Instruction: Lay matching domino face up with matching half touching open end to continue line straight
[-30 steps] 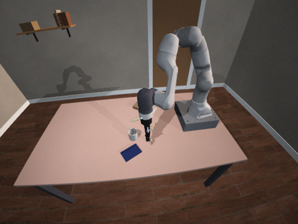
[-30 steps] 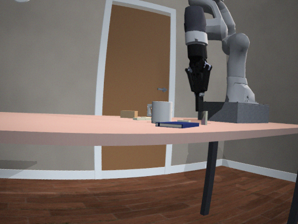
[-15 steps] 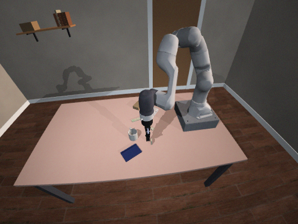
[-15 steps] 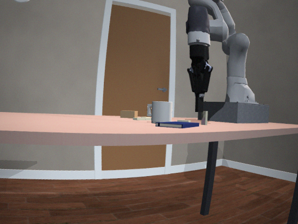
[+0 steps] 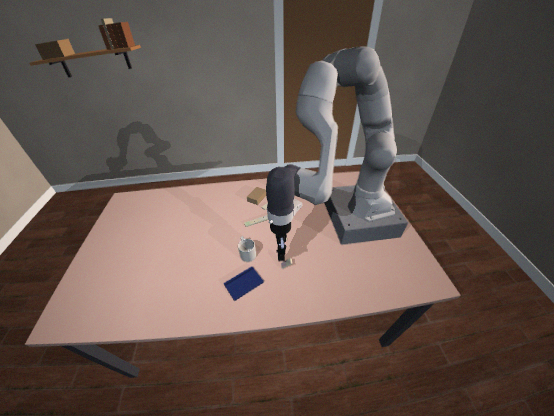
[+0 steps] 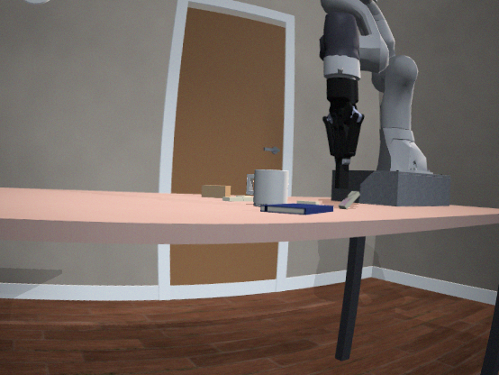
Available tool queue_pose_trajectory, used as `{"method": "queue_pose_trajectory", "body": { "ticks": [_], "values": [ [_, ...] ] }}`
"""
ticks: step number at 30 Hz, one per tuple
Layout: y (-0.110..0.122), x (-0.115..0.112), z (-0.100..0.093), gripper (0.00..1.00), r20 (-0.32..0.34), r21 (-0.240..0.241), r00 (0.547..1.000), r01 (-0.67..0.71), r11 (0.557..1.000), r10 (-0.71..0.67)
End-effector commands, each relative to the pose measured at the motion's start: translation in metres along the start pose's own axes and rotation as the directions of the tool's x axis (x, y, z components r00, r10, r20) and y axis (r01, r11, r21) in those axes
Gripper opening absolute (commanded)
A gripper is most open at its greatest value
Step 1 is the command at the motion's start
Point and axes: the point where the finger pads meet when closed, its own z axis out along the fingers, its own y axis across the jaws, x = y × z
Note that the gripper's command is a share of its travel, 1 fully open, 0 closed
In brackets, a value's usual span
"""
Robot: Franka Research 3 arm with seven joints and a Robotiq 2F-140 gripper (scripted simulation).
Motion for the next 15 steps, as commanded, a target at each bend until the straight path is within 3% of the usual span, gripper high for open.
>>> {"method": "queue_pose_trajectory", "body": {
  "ticks": [1,15],
  "values": [
    [0.0041,0.0051,-0.0012,0.1,0.006,-0.007,1.0,-0.026,1.0,0.026],
    [0.0043,0.0106,-0.0016,0.1,0.006,-0.007,1.0,-0.026,1.0,0.026]
  ]
}}
